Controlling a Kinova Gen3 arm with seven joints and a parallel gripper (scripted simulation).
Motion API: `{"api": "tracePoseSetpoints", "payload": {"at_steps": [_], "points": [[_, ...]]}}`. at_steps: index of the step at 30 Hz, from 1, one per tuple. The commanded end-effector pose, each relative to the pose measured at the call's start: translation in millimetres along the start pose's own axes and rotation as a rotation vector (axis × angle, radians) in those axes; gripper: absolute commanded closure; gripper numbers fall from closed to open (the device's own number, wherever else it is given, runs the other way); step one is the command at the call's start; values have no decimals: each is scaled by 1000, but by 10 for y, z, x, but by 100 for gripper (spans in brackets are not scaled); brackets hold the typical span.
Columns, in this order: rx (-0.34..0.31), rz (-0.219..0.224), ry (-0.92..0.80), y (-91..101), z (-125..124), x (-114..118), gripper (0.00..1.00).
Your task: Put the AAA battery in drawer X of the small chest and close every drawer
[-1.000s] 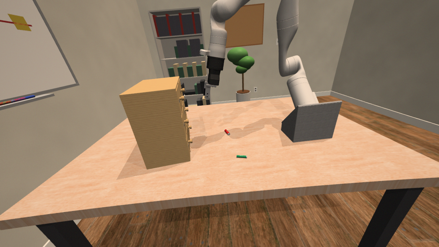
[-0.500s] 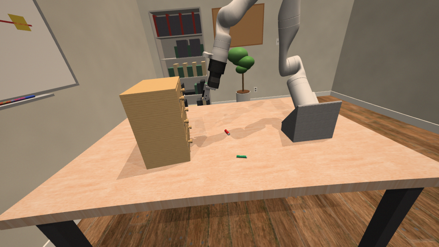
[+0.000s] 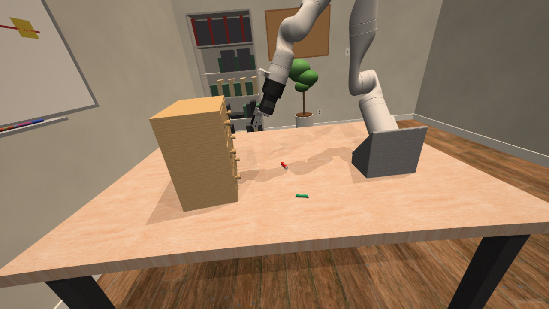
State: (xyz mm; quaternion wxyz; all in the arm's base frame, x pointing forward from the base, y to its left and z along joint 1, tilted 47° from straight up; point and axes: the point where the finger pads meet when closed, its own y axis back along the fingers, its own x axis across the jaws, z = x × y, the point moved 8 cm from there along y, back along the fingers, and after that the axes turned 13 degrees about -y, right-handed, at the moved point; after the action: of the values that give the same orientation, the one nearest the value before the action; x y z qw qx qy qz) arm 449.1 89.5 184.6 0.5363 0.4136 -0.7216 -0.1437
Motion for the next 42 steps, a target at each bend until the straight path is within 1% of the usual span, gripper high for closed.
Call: {"api": "tracePoseSetpoints", "payload": {"at_steps": [1, 8, 10, 25, 27, 42], "points": [[15, 0, 4, -26, 47, 8, 0], [72, -13, 4, -96, 81, 16, 0], [72, -13, 4, -96, 81, 16, 0], [189, -40, 4, -247, 151, 33, 0], [189, -40, 4, -247, 151, 33, 0], [295, -65, 5, -393, 213, 48, 0]]}}
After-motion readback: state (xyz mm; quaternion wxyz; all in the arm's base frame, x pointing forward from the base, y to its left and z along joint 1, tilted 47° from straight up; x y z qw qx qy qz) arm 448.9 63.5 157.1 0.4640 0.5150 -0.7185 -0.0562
